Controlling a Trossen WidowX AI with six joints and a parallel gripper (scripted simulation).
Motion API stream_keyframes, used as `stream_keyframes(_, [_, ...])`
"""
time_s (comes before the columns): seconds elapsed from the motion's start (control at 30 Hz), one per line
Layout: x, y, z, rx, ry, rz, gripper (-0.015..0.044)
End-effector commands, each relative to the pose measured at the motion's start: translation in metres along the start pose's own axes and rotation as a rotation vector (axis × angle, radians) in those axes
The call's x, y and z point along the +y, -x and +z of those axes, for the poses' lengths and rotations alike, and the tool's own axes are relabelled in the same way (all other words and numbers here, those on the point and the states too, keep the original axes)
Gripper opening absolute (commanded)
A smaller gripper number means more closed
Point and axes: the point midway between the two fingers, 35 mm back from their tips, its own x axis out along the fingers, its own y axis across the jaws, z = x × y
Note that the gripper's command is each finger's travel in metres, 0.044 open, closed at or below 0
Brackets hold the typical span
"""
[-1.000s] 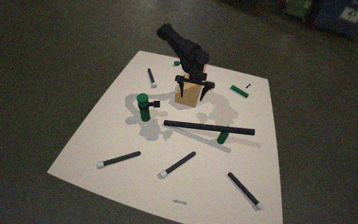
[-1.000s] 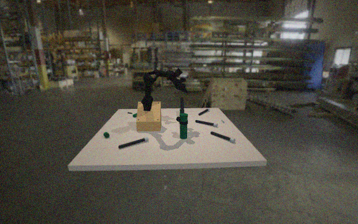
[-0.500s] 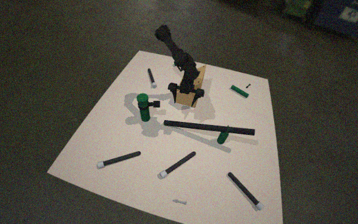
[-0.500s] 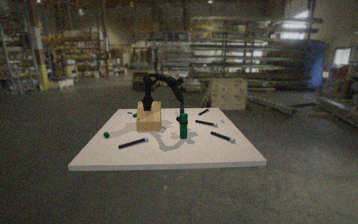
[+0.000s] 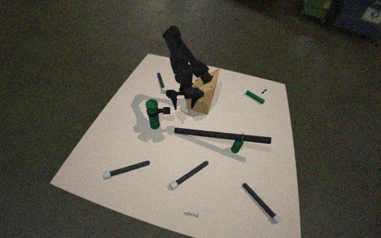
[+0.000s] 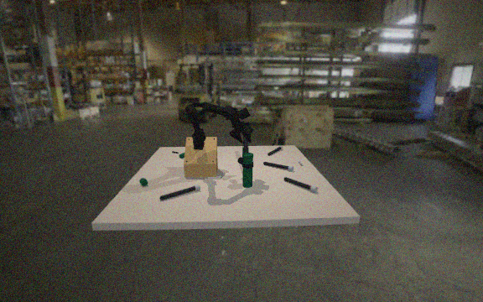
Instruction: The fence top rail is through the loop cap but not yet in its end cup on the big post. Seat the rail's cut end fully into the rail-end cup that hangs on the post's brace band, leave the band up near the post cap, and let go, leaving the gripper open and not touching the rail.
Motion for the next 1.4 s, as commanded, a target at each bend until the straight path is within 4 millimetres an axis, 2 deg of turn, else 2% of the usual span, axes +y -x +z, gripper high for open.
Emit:
stream_keyframes(0.0, [-0.033,0.007,-0.054,-0.060,0.606,0.050,0.0440])
stream_keyframes(0.33, [-0.051,0.019,-0.096,-0.100,0.965,0.021,0.0440])
stream_keyframes(0.57, [-0.055,0.023,-0.109,-0.109,1.263,-0.005,0.0440])
stream_keyframes(1.17, [-0.055,0.023,-0.109,-0.109,1.273,-0.006,0.0440])
stream_keyframes(1.27, [-0.053,0.013,-0.112,-0.109,1.273,-0.005,0.0440])
stream_keyframes(1.37, [-0.049,-0.009,-0.123,-0.108,1.273,-0.006,0.0440])
